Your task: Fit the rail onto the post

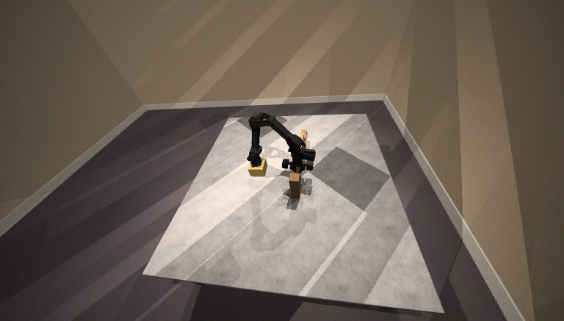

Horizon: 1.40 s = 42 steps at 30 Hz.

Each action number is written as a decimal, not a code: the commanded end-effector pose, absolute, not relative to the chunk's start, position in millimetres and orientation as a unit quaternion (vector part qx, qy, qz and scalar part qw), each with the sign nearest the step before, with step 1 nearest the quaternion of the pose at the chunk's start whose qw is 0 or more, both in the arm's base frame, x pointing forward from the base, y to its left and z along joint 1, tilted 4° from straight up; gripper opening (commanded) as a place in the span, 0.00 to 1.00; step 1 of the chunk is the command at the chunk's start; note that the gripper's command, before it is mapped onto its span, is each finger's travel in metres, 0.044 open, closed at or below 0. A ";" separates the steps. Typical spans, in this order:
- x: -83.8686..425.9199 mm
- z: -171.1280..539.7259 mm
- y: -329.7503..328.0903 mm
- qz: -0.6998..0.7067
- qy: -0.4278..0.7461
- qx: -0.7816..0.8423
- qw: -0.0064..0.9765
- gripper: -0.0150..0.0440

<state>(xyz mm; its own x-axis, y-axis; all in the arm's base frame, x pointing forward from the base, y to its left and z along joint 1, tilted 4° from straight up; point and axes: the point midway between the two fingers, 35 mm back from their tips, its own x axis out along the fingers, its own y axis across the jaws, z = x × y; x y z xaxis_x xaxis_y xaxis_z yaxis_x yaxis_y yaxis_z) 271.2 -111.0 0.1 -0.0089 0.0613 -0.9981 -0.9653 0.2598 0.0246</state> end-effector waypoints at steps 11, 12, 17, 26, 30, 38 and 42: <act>271.3 0.8 -118.6 0.444 0.552 -0.414 0.571 0.25; 271.2 0.7 -118.9 0.444 0.552 -0.414 0.571 0.25; 270.8 0.7 -120.4 0.444 0.552 -0.414 0.571 0.25; 269.4 -0.6 -117.3 0.449 0.551 -0.411 0.571 0.48; 269.4 -0.6 -117.3 0.449 0.551 -0.411 0.571 0.65; 269.4 -0.6 -117.3 0.449 0.551 -0.411 0.571 1.00; 270.0 1.1 -115.8 0.448 0.551 -0.411 0.571 1.00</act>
